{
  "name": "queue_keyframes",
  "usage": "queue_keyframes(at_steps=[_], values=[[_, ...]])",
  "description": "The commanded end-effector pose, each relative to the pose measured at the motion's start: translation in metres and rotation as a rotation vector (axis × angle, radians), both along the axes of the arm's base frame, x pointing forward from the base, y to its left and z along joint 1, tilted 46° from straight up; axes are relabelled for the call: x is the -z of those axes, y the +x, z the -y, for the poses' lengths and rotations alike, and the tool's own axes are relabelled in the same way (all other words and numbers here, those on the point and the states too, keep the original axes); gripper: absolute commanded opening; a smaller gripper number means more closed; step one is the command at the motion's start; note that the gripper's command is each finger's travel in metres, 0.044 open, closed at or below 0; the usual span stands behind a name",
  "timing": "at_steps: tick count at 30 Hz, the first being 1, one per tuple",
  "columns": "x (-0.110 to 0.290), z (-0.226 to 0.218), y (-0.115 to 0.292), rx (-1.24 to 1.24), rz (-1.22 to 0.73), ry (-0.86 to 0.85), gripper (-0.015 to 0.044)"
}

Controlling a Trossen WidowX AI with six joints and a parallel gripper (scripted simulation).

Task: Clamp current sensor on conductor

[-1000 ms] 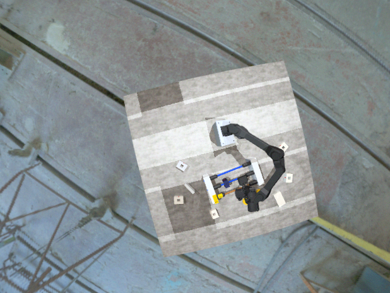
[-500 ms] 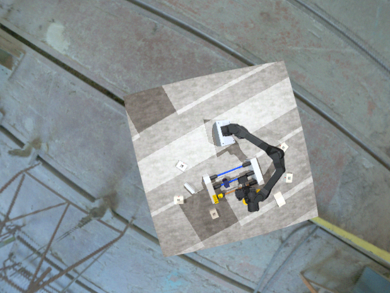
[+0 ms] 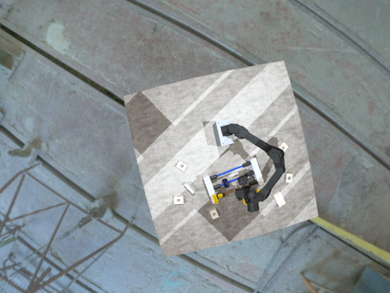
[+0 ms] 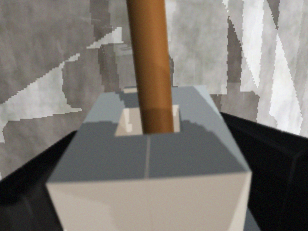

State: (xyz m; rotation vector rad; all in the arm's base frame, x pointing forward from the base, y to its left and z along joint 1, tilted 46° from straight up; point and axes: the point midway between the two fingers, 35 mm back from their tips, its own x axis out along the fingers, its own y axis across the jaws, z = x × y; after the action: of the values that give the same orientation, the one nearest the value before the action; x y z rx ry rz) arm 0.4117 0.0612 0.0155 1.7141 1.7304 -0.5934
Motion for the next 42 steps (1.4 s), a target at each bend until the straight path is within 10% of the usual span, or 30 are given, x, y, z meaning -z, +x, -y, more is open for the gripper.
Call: queue_keyframes(at_steps=[1, 7, 15, 42], values=[[0.0001, -0.0001, 0.0001, 0.000, 0.001, 0.000, 0.0249], [0.0001, -0.0001, 0.0001, 0.000, 0.001, 0.000, 0.0209], [-0.0006, 0.0012, 0.0000, 0.003, 0.000, 0.000, 0.0000], [0.0003, 0.0017, -0.0066, 0.097, 0.091, 0.016, 0.0000]])
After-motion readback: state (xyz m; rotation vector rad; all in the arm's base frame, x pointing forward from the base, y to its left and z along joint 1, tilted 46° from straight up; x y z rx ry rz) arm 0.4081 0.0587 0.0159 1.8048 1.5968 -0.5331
